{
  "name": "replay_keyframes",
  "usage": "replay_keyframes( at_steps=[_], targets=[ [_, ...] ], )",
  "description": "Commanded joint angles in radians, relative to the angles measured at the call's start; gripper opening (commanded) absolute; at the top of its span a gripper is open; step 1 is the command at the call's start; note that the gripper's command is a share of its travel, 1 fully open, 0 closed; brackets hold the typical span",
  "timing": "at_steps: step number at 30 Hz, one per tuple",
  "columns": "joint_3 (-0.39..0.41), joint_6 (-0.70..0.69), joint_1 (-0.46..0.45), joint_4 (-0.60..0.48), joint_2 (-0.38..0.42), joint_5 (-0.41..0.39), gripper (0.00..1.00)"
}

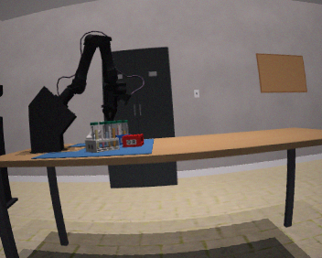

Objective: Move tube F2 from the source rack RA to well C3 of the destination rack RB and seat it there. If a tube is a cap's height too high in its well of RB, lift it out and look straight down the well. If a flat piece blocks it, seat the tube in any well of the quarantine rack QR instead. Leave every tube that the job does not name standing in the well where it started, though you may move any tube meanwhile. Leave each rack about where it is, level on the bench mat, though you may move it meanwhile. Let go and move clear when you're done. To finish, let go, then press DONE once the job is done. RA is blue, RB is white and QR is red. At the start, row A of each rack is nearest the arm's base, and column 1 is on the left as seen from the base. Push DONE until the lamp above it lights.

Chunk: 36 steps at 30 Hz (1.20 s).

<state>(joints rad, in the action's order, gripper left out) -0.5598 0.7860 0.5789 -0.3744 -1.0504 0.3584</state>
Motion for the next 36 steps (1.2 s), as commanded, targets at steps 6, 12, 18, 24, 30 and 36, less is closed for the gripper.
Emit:
replay_keyframes(
  at_steps=[6, 12, 18, 24, 30, 36],
  targets=[
    [-0.003, -0.001, 0.001, 0.006, 0.005, 0.0, 0.0],
    [-0.028, 0.012, 0.019, -0.03, 0.041, 0.013, 0.0],
    [-0.032, 0.018, 0.026, -0.052, 0.057, 0.018, 0.0],
    [-0.04, 0.025, 0.035, -0.086, 0.08, 0.023, 0.0],
    [-0.045, 0.035, 0.047, -0.114, 0.1, 0.031, 0.0],
    [-0.052, 0.045, 0.058, -0.142, 0.118, 0.038, 0.0]
  ],
)
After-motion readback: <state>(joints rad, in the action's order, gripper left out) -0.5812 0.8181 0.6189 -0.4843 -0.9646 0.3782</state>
